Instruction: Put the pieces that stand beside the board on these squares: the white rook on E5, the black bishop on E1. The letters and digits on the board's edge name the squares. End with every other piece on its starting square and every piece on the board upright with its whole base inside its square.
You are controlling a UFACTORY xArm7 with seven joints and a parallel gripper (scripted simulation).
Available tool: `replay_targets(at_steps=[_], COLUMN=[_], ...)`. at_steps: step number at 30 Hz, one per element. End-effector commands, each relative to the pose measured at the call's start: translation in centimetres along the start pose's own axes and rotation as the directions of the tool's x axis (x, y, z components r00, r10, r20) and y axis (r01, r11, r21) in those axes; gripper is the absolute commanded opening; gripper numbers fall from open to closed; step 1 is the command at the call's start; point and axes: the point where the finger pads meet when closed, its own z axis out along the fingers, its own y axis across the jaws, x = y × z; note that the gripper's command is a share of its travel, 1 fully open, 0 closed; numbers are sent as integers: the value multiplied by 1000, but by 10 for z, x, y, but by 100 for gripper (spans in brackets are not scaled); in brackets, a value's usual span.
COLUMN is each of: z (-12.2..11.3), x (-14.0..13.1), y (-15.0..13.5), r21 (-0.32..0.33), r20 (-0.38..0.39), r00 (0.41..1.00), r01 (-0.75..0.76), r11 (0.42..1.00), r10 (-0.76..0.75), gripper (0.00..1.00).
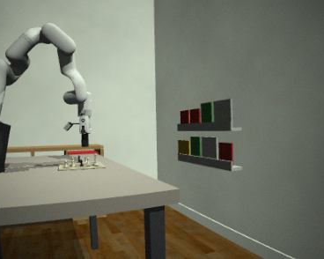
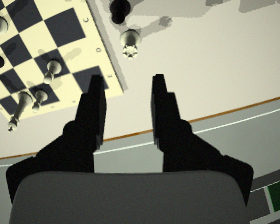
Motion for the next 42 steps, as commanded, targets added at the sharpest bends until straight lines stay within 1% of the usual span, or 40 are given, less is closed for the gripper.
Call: replay_targets(at_steps=[1, 22, 42], z=[-1, 3, 28], x=[-1, -1, -2], y=[1, 1, 1], r21=[-1, -1, -1], r20=[3, 3, 3], r00=[1000, 1000, 1000], r01=[0, 0, 0], r11=[1000, 1000, 1000], r10=[0, 0, 0], gripper=[37, 37, 37])
